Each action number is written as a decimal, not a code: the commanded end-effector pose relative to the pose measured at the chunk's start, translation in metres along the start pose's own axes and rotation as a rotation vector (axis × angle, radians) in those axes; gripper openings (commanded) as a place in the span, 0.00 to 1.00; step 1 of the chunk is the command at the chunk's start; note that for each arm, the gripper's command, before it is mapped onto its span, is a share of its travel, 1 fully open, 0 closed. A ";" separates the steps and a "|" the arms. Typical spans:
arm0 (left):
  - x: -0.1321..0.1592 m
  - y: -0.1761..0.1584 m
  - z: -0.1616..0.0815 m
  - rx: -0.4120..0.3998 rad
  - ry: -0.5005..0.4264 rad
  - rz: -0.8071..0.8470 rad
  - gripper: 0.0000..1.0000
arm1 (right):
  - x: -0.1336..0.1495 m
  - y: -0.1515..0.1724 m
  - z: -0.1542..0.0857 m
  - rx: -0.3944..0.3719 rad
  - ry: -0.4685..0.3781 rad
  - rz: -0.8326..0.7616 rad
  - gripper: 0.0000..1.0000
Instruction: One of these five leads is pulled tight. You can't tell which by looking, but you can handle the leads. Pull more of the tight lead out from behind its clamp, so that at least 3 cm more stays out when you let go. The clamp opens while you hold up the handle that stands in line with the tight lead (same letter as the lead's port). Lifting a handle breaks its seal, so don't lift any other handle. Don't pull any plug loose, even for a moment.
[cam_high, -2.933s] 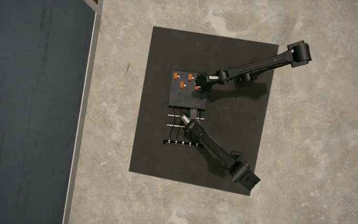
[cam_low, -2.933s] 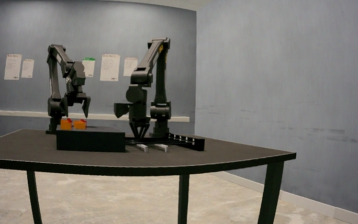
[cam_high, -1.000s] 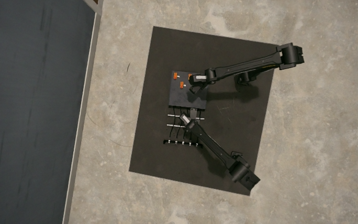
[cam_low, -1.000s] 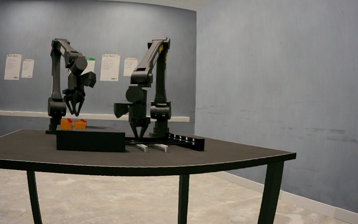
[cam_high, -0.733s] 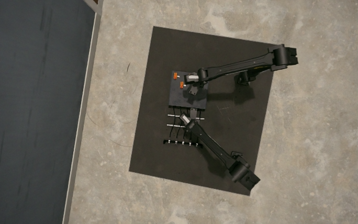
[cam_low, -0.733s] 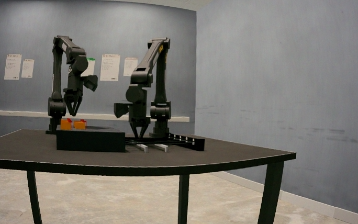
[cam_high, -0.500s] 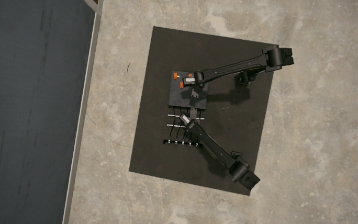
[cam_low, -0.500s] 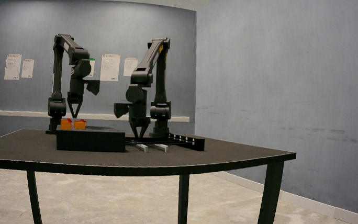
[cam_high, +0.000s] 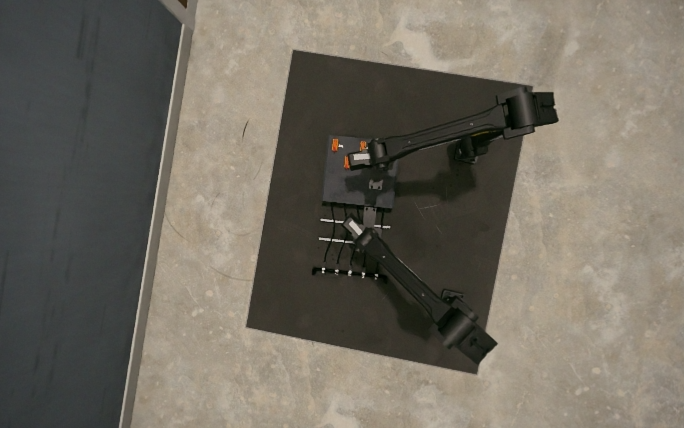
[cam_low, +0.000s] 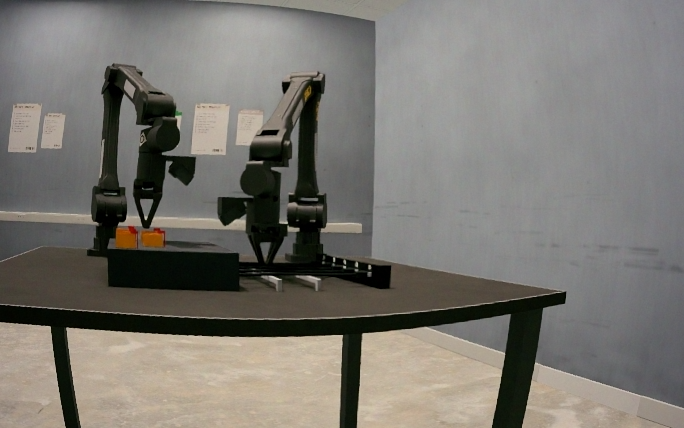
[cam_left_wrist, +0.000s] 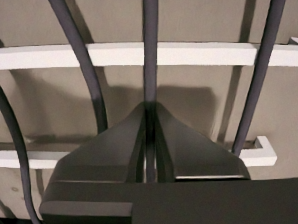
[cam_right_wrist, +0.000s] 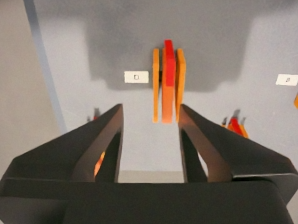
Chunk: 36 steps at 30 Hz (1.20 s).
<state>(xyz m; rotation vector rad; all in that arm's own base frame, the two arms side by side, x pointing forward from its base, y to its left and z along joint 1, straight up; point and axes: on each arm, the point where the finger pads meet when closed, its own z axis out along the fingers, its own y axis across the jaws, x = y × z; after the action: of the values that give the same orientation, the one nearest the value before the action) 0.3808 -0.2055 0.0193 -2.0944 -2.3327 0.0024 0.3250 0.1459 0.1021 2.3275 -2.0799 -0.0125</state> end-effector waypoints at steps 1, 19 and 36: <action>-0.003 0.004 -0.004 -0.014 -0.010 0.003 0.00 | -0.005 -0.019 -0.022 0.041 -0.015 -0.006 0.35; -0.003 0.004 -0.004 -0.014 -0.010 0.003 0.00 | -0.002 -0.025 0.011 0.039 -0.014 -0.004 0.35; -0.003 0.004 -0.004 -0.014 -0.010 0.003 0.00 | -0.002 -0.026 0.023 0.039 -0.014 -0.004 0.35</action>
<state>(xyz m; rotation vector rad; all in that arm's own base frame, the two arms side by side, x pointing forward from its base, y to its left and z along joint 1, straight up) 0.3808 -0.2055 0.0193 -2.0944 -2.3327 0.0024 0.3410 0.1511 0.0743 2.3420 -2.0781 -0.0068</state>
